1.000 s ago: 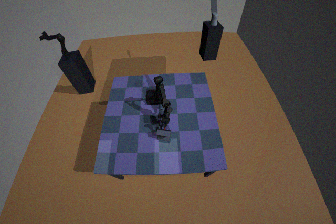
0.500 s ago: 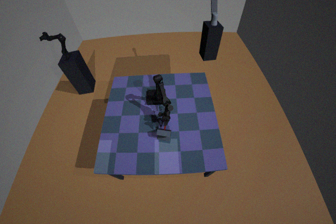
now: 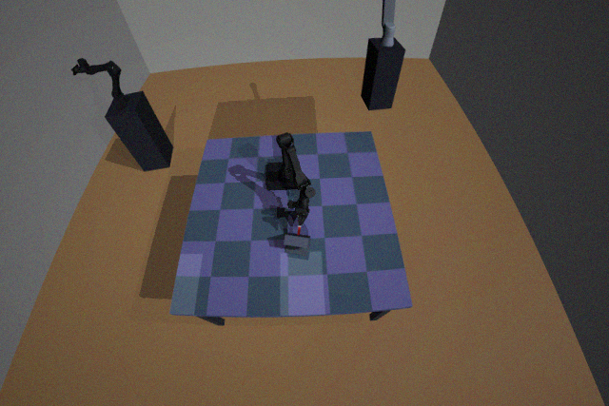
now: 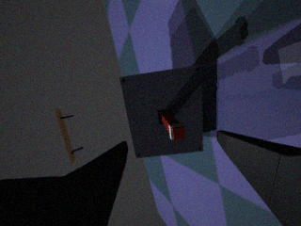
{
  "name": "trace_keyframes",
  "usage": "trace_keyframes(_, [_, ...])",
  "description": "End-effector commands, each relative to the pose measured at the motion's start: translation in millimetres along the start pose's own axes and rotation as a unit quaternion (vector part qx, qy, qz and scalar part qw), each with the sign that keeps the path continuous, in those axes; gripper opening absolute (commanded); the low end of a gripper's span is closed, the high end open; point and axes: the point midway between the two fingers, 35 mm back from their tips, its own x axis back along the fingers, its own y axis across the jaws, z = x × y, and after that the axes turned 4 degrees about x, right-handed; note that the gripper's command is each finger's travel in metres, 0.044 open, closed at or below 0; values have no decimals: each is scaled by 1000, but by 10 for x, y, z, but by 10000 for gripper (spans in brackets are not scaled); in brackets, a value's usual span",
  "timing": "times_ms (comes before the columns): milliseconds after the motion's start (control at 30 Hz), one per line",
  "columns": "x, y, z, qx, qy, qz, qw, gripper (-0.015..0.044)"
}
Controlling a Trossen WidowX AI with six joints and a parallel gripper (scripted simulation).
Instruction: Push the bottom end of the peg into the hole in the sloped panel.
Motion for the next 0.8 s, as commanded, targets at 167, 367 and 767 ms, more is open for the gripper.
trace_keyframes(167, [123, 23, 10, -3, 1, -3, 1000, 440])
trace_keyframes(367, [195, 21, 16, -3, 1, -3, 1000, 440])
trace_keyframes(767, [336, 11, 24, -2, 1, -2, 1000, 440])
